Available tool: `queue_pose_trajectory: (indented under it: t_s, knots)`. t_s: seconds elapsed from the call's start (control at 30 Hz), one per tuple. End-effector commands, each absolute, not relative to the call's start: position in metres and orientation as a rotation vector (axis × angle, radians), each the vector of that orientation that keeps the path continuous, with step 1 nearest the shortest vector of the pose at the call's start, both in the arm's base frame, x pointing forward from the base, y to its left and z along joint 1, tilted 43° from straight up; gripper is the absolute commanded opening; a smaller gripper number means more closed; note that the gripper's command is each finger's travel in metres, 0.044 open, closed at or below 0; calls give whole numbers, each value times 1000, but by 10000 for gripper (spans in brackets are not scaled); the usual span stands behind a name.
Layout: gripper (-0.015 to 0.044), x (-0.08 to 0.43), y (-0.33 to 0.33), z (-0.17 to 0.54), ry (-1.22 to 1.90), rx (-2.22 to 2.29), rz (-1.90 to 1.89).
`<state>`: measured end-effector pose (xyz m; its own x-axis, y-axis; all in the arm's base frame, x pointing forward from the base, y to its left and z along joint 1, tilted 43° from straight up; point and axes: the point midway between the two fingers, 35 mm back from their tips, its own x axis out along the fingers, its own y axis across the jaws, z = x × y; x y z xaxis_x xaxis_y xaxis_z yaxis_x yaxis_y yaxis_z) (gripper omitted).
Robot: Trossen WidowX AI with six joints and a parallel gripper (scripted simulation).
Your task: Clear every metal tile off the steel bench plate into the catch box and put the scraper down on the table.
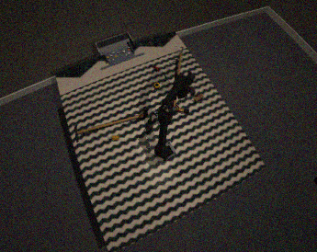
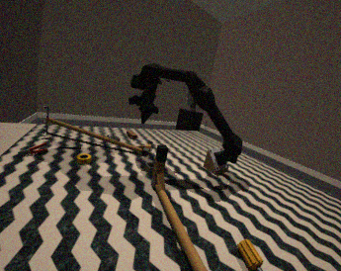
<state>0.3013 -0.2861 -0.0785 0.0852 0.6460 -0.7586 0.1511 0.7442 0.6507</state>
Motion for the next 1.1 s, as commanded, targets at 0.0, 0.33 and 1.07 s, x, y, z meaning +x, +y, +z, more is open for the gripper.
queue_pose_trajectory:
  t_s: [0.0, 0.33, 1.07]
  knots:
    - [0, 321, -272, -55, 1444, 619, 459]
    - [0, 356, -236, -13, 1405, 479, 551]
    - [0, 405, -133, 79, 1284, 186, 770]
